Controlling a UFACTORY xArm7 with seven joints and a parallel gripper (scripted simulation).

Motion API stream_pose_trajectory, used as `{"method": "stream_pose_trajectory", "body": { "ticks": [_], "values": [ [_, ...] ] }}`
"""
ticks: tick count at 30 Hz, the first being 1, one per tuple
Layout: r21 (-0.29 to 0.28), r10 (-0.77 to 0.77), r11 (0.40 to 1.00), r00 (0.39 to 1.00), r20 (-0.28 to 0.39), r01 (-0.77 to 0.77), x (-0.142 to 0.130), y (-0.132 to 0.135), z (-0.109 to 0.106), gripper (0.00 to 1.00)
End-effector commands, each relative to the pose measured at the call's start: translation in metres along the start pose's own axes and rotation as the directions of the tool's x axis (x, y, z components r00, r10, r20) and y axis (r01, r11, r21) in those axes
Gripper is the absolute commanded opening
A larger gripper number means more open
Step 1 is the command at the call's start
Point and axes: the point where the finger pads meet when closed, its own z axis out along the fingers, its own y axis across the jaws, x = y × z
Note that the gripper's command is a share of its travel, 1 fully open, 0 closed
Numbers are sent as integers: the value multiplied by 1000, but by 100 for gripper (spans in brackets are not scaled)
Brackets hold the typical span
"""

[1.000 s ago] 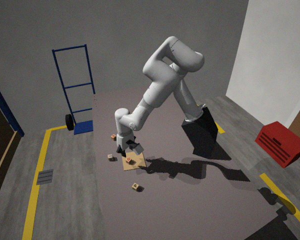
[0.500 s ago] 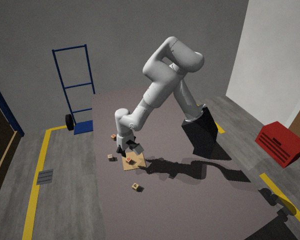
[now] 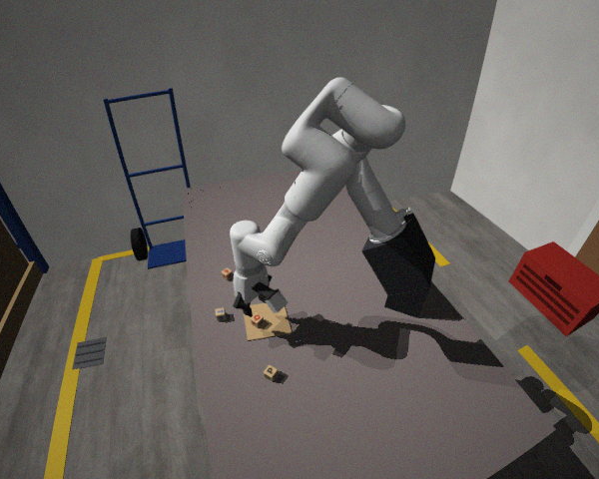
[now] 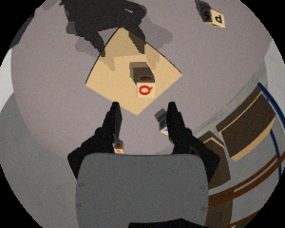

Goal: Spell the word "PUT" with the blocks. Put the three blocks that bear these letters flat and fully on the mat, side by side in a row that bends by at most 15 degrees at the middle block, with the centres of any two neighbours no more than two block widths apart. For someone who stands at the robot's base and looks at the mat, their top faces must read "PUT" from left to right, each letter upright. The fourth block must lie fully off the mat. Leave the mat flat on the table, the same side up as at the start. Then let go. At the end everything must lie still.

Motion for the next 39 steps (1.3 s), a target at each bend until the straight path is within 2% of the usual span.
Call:
{"method": "stream_pose_trajectory", "body": {
  "ticks": [1,24,39],
  "values": [
    [-3,0,1000,1000,0,0,0,1,3,69],
    [-3,0,1000,1000,0,0,0,2,33,69],
    [-3,0,1000,1000,0,0,0,2,37,69]
  ]
}}
